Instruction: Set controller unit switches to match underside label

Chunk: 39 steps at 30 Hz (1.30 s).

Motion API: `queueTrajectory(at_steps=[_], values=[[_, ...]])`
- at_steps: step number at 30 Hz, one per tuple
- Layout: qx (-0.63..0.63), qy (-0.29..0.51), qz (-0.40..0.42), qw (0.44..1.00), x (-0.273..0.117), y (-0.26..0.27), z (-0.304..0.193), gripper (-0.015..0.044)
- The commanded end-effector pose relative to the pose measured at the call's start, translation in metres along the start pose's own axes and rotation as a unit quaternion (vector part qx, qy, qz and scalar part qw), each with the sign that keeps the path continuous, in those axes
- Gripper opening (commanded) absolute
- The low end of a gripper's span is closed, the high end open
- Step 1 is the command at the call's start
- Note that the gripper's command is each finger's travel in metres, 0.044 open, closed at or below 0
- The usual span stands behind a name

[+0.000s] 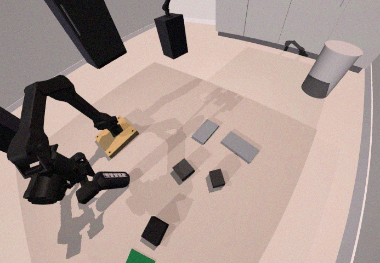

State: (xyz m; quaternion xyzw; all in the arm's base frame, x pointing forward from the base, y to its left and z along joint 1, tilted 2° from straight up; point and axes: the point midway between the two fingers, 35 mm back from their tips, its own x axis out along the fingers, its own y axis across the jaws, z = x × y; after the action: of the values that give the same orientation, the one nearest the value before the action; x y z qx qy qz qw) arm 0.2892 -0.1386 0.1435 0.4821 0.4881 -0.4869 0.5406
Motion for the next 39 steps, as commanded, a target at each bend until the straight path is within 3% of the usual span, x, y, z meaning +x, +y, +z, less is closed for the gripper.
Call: queueTrajectory(at_steps=[1, 39], values=[[-0.004, 0.004, -0.010, 1.000, 0.008, 0.000, 0.002, 0.0337], [-0.004, 0.002, -0.010, 1.000, 0.023, -0.001, 0.028, 0.0338]])
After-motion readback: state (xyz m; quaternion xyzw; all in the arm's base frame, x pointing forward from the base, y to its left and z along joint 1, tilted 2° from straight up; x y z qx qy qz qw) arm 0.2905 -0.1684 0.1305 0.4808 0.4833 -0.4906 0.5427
